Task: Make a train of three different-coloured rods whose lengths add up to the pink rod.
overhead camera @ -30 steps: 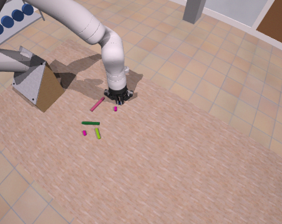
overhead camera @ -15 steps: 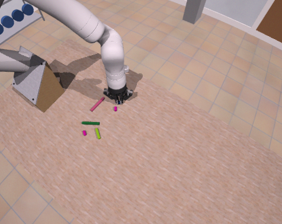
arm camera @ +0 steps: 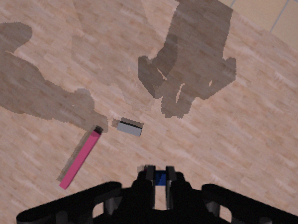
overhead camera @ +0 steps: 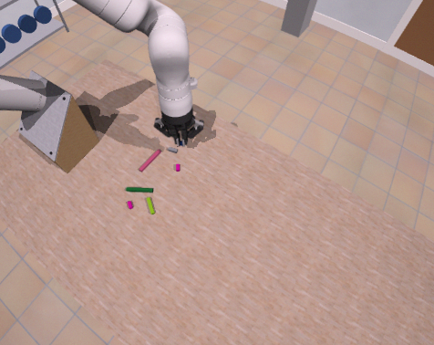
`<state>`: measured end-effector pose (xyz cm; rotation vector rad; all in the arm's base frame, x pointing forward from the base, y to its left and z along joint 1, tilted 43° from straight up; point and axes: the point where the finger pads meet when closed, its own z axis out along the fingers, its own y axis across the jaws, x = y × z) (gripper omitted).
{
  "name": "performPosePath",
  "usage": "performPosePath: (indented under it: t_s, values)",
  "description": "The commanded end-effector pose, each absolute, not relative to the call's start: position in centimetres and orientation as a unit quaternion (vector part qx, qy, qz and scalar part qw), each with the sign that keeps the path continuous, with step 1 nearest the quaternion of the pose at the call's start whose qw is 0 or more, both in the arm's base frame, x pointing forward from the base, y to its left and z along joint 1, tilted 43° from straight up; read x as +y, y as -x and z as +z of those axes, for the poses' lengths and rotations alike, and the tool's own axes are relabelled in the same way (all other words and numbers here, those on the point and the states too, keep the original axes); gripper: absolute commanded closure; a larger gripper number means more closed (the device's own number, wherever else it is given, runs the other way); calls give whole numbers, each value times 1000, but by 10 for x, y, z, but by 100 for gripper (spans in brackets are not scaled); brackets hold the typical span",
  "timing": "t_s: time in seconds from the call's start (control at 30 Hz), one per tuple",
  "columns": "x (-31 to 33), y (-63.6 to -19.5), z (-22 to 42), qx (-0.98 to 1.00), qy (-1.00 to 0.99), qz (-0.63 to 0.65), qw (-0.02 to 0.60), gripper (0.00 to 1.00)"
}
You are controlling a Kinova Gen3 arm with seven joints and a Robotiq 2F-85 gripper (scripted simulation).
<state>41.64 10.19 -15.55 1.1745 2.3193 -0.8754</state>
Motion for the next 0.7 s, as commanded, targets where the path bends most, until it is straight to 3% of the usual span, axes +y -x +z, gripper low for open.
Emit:
performPosePath:
  t_s: [0.0,0.67]
  values:
    - [112,-418,-147,827,-424,-309,202,95]
    - [96,-432,-124,836,-408,-306,202,95]
